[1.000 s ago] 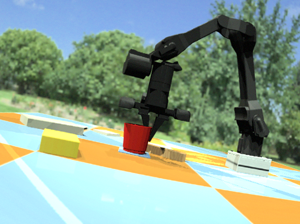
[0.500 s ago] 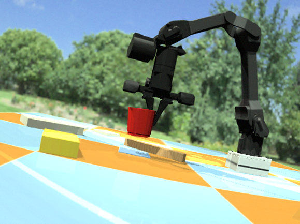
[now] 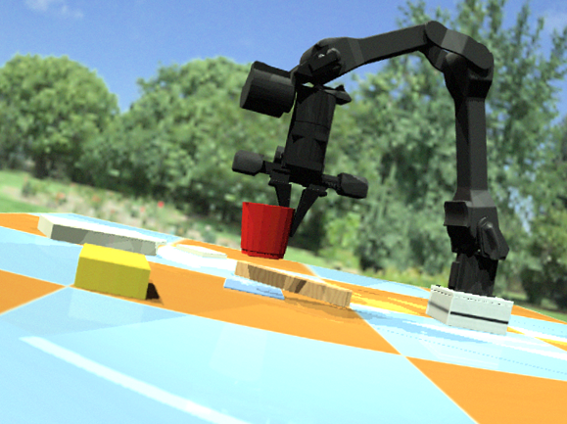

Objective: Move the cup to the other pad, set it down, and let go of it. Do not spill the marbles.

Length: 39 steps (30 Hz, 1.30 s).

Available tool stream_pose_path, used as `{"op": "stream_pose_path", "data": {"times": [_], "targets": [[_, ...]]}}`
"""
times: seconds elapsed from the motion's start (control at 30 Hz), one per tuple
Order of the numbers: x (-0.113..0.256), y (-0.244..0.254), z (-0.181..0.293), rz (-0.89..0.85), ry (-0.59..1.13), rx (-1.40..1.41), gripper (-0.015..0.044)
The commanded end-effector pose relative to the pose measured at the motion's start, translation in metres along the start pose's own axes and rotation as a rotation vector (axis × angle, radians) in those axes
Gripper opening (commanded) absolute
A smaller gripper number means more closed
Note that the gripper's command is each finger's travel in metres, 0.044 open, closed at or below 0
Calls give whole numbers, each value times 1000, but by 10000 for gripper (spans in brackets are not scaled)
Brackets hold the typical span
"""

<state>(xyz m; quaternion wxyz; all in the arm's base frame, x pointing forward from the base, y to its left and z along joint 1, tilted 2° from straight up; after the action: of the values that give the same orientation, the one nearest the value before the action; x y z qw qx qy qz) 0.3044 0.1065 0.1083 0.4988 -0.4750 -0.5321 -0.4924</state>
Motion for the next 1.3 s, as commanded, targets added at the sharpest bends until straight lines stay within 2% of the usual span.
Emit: {"op": "stream_pose_path", "data": {"times": [0.0,1.27], "targets": [[0,0,0,0,0,0,0],[6,-46,-77,6,-13,-3,0]]}}
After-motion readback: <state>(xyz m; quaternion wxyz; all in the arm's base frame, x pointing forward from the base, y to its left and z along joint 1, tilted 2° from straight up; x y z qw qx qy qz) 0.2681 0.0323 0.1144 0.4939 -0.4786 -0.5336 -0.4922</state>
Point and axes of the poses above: the point midway between the two fingers, 35 mm back from their tips, its own x axis back along the fingers, its own y axis across the jaws, z = x × y, the point moved 3 cm from there along x, back along the fingers, and after that the axes turned 3 degrees about -x, right-handed, at the moved point
